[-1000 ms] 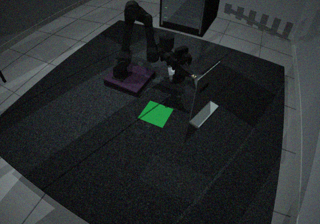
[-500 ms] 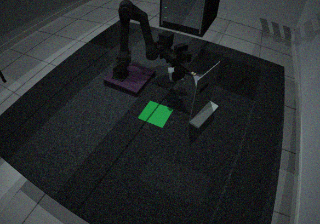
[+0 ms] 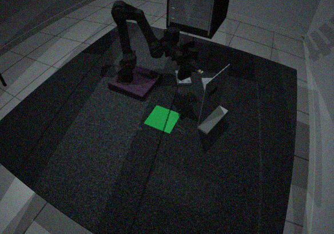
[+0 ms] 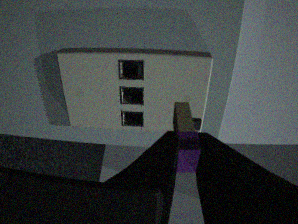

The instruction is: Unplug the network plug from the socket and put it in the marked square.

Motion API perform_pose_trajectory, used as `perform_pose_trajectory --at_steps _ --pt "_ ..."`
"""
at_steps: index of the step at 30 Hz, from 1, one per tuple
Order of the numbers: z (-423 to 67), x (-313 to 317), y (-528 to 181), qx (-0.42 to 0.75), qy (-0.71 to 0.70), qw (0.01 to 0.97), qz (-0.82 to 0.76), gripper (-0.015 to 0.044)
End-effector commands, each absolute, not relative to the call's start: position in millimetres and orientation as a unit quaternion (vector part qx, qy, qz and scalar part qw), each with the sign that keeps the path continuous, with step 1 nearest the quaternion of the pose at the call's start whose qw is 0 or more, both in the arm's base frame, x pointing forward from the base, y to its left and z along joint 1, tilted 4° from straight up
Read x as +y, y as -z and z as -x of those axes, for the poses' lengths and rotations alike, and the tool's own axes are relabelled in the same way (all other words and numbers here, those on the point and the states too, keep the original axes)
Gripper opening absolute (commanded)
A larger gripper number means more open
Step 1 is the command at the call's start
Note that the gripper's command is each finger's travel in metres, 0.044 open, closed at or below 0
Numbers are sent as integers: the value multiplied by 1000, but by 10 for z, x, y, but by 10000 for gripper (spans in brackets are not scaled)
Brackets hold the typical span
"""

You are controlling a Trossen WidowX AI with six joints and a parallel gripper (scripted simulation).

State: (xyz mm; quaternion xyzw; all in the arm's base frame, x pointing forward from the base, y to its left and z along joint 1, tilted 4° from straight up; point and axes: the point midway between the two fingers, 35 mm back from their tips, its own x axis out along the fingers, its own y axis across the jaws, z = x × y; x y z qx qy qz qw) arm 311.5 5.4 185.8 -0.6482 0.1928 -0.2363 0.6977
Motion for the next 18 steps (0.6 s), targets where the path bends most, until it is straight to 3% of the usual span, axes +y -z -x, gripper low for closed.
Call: perform_pose_trajectory --at_steps 1,18 --pt "-3070 38 -1929 195 238 695 649 0" --pt "-3016 -55 -2051 204 226 685 662 0"
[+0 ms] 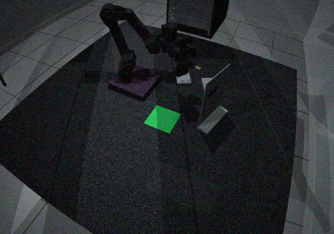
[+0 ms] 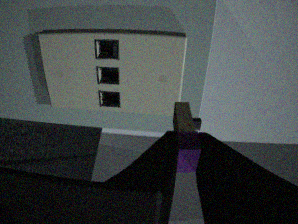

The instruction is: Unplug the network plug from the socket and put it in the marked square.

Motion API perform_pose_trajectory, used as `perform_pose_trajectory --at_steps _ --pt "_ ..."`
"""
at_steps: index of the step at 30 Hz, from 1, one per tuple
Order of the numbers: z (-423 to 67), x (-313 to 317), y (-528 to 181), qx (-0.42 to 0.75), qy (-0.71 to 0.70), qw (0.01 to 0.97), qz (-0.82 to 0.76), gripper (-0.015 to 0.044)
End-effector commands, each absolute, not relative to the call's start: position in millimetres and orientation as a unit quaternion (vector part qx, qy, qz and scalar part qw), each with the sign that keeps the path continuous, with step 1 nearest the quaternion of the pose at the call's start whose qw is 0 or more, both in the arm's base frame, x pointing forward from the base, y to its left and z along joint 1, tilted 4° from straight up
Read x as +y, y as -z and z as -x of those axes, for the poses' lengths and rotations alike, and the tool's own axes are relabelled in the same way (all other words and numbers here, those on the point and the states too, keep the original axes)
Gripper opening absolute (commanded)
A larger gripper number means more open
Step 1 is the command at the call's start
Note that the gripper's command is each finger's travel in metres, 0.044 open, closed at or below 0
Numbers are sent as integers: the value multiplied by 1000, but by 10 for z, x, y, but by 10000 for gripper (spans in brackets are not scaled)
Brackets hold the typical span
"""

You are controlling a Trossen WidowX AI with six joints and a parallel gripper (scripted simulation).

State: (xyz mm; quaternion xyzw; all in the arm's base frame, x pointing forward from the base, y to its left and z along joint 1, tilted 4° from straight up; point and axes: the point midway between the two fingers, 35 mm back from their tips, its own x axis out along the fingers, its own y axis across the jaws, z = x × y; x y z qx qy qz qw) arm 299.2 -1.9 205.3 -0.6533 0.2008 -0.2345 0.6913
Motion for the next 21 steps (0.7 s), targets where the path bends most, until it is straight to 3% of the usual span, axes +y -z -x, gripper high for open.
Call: perform_pose_trajectory --at_steps 1,21 --pt "-3029 -74 -2042 207 223 682 665 0" --pt "-3186 -503 -1769 268 139 649 698 0"
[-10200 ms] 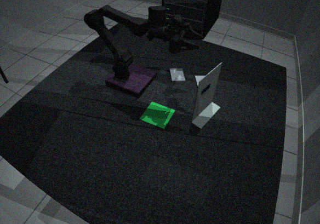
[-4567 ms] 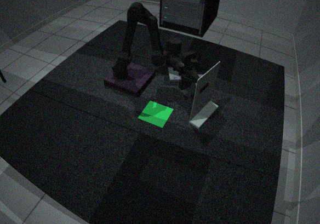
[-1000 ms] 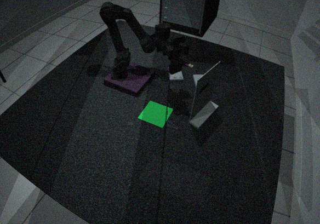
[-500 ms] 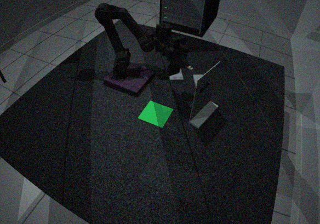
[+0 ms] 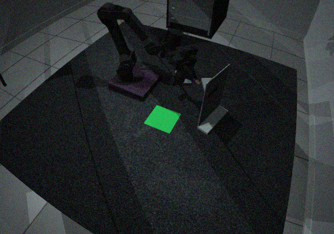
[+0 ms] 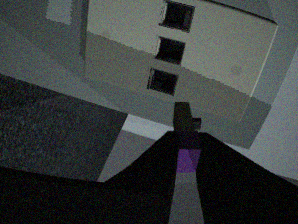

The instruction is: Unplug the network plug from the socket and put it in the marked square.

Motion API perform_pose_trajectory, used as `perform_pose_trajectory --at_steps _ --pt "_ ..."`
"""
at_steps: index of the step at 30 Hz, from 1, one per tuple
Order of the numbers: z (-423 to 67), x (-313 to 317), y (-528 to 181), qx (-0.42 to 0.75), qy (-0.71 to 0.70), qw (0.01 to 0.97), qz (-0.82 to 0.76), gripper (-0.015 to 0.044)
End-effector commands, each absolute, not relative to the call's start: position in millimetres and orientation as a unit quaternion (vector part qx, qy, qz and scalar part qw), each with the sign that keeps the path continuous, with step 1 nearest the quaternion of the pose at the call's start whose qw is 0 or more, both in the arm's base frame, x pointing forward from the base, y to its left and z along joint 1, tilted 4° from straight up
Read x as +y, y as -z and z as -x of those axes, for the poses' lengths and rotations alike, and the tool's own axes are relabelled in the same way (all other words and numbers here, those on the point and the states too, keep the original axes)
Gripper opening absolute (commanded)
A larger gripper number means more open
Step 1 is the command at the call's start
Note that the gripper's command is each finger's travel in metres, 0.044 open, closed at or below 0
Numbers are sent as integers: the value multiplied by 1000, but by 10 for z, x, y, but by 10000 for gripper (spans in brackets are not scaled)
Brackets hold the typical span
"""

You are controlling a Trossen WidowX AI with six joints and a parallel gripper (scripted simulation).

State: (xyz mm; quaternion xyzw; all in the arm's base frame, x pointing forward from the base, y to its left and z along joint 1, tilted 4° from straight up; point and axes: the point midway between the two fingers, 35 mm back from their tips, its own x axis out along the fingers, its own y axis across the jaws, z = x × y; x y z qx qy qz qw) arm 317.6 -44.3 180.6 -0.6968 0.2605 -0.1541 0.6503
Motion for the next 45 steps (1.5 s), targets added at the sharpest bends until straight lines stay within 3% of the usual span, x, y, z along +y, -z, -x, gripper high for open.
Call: perform_pose_trajectory --at_steps 1,45 --pt "-3187 -525 -1753 271 134 648 699 0" --pt "-2672 -1256 -1006 414 -91 674 605 0"
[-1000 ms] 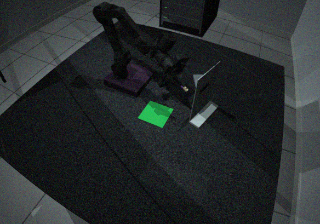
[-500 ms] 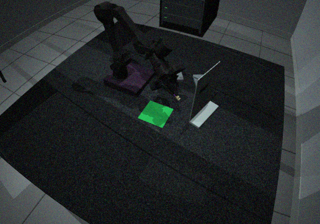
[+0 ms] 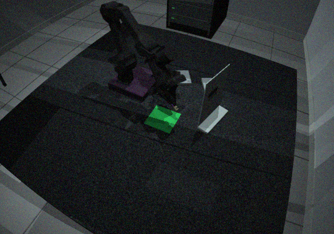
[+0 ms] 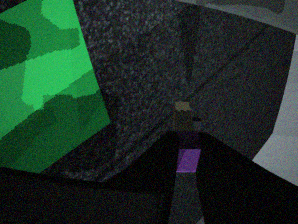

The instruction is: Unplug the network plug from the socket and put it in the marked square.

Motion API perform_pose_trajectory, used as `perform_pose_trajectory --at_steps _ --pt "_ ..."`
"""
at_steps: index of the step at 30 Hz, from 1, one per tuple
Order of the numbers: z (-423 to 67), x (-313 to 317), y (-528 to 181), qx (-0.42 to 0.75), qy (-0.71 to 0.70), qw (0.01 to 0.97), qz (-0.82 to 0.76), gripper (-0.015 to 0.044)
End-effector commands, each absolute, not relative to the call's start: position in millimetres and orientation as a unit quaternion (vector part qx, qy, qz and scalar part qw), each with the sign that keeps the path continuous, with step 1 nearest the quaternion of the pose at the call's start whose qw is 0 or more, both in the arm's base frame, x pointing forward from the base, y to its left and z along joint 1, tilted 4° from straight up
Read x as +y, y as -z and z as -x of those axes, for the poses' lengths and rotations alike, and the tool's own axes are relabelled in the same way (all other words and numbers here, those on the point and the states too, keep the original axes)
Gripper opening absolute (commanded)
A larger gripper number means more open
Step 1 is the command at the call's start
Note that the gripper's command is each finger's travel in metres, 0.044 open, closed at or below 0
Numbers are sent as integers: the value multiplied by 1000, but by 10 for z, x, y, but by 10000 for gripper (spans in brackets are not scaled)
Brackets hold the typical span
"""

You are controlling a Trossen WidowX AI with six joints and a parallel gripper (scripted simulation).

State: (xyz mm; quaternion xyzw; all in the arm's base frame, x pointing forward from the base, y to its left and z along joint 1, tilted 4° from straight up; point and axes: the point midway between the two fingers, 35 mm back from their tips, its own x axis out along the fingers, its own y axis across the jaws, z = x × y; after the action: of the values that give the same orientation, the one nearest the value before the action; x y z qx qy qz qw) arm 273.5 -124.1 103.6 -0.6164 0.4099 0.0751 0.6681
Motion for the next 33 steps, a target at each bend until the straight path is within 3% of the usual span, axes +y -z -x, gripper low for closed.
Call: perform_pose_trajectory --at_steps 1,15,33 --pt "-2650 -1264 -993 416 -96 676 600 0" --pt "-2346 -1303 -862 439 -150 712 527 0" --pt "-2385 -1313 -631 440 -151 712 527 0"
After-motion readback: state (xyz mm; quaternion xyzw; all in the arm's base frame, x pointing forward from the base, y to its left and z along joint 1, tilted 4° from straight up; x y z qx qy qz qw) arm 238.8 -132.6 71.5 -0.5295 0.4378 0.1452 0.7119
